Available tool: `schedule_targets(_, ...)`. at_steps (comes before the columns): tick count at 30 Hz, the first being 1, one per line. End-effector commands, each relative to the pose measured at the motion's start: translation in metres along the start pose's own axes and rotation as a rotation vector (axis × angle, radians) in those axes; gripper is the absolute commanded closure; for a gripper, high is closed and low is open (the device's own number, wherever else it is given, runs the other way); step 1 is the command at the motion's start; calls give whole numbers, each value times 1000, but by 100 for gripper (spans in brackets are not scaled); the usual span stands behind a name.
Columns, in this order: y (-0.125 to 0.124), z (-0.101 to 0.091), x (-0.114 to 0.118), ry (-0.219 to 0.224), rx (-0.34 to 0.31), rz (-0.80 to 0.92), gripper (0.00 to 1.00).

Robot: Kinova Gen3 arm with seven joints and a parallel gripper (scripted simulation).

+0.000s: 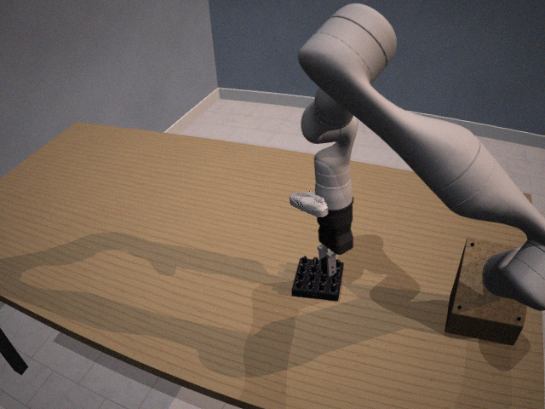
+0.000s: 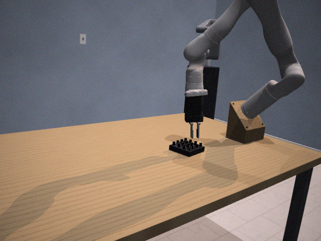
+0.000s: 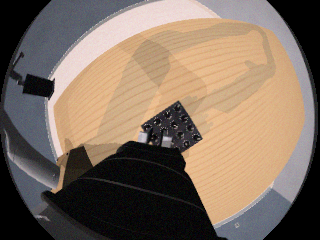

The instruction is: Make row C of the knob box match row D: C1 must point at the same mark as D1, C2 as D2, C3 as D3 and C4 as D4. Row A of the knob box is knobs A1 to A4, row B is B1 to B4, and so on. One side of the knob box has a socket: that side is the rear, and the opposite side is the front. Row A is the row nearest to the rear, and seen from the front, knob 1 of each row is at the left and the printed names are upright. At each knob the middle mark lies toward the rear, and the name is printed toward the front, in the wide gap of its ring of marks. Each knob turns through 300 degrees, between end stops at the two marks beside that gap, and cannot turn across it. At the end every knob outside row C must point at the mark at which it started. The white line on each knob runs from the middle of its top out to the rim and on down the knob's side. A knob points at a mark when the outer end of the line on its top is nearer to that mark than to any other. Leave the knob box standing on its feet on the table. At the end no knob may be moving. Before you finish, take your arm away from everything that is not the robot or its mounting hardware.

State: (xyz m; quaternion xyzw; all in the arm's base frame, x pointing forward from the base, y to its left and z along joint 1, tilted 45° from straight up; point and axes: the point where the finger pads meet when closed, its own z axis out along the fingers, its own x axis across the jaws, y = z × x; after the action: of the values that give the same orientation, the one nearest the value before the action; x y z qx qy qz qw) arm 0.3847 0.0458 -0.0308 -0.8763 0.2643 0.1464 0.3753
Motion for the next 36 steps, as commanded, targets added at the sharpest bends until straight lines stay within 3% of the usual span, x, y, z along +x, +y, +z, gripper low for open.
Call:
schedule_targets(1,-1,-2,0,0,7,-83,54)
schedule_targets(18,-3,-4,-7,-17,7,-813,54)
schedule_targets(28,-1,-9,-1,-5,0,-1302,54)
schedule_targets(30,-1,-9,-1,-5,0,-1302,54)
schedule_targets(36,0,-14,8,9,-11,-1567,54)
